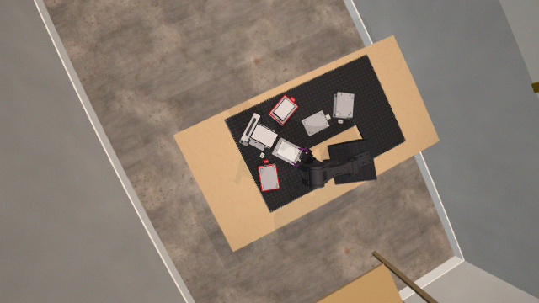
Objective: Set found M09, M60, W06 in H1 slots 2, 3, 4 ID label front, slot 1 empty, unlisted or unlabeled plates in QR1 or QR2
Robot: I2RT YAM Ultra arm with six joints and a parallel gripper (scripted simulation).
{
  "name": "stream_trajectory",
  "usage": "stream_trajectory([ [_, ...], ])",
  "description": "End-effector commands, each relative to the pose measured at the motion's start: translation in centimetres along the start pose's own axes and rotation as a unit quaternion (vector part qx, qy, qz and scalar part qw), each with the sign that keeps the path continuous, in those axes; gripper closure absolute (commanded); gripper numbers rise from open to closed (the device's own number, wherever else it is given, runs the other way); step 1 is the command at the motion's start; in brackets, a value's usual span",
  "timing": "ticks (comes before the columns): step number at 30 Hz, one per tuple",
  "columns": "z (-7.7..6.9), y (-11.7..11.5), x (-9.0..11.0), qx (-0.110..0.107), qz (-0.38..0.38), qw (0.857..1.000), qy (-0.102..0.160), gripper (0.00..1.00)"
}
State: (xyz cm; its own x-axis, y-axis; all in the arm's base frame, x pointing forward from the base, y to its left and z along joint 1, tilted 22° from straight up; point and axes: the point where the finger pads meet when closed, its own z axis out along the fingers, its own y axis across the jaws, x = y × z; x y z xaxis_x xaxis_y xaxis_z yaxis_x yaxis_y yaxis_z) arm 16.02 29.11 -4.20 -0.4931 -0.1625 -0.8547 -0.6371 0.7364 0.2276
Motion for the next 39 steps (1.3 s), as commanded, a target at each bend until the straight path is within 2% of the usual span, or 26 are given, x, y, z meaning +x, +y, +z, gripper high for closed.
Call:
stream_trajectory([
  [1, 0.15, -0.33, 0.58, 0.005, -0.005, 1.0, 0.006, 0.0],
  [6, 0.15, -0.33, 0.58, 0.005, -0.005, 1.0, 0.006, 0.0],
  [7, 0.15, -0.33, 0.58, 0.005, -0.005, 1.0, 0.006, 0.14],
  [32, 0.15, -0.33, 0.58, 0.005, -0.005, 1.0, 0.006, 0.14],
  [39, -0.13, -0.2, 0.03, 0.003, -0.002, 1.0, 0.001, 0.14],
])
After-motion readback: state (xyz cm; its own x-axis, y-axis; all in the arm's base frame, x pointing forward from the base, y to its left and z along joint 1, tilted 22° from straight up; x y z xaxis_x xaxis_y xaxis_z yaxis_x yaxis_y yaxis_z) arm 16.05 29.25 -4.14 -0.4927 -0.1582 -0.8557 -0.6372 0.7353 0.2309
